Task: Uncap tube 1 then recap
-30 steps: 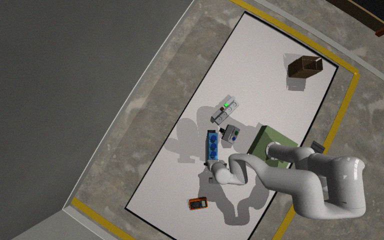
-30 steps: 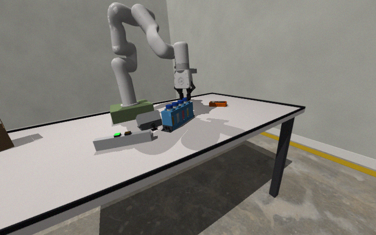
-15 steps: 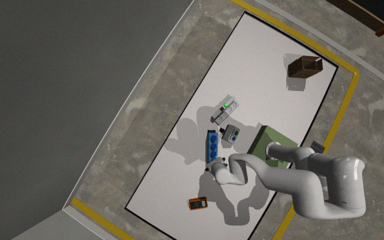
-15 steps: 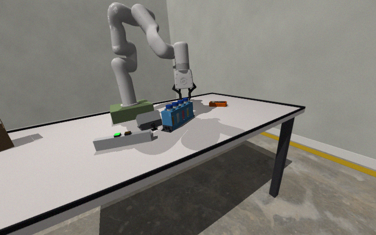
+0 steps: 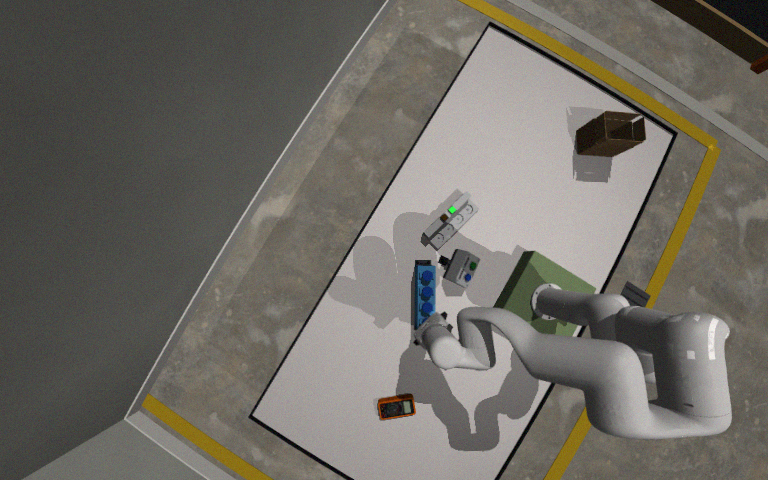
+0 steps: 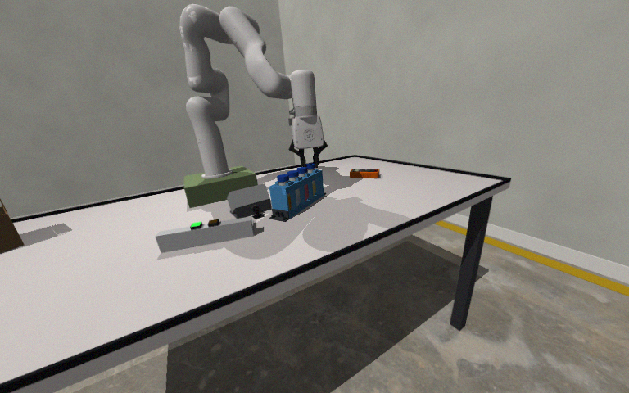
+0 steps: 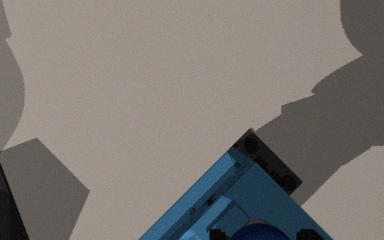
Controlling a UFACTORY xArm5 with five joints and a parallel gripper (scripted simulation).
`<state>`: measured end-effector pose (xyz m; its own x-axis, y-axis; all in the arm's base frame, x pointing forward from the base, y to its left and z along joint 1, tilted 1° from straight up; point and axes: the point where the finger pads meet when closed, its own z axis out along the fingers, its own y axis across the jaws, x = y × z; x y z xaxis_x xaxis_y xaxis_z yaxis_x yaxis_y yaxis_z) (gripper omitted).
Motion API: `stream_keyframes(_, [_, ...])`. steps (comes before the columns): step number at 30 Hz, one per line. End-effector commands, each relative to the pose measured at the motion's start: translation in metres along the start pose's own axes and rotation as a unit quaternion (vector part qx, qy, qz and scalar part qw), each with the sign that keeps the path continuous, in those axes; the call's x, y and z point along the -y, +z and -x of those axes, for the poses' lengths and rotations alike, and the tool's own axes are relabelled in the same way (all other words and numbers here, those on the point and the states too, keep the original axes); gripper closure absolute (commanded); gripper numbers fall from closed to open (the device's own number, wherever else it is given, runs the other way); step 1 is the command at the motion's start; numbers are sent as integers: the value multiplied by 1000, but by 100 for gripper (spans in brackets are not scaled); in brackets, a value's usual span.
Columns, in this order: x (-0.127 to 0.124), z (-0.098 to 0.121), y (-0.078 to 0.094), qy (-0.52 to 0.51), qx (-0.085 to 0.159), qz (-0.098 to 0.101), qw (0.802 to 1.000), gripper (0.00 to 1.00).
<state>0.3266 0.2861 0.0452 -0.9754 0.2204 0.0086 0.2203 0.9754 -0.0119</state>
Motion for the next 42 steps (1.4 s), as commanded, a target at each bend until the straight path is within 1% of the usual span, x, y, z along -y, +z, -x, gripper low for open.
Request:
stream_keyframes(1, [-1, 1, -1, -1, 3, 0, 1000, 100])
stream_keyframes(8, [-1, 1, -1, -1, 3, 0, 1000, 100])
stream_keyframes(12, [-1, 1, -1, 99, 3, 0, 995, 100])
stream_keyframes(16, [-1, 1, -1, 193, 3, 0, 981, 100])
stream_keyframes(18, [-1, 1, -1, 229, 3, 1, 973, 100])
stream_keyframes(20, [-1, 1, -1, 229, 3, 1, 973, 100])
stream_keyframes(24, [-1, 1, 0, 333, 3, 1, 943, 100])
stream_keyframes(28, [-1, 1, 0, 403, 2, 1, 915, 100])
stream_keyframes(31, [-1, 1, 0, 457, 2, 1, 890, 100])
stream_keyframes(35, [-1, 1, 0, 525, 2, 1, 851, 100])
stream_keyframes(37, [-1, 1, 0, 525, 2, 1, 851, 100])
stream_keyframes(38, [-1, 1, 0, 555, 2, 1, 832, 100])
stream_keyframes(41, [-1, 1, 0, 615, 2, 2, 789, 100])
stream_keyframes(42, [-1, 1, 0, 628, 2, 2, 778, 100])
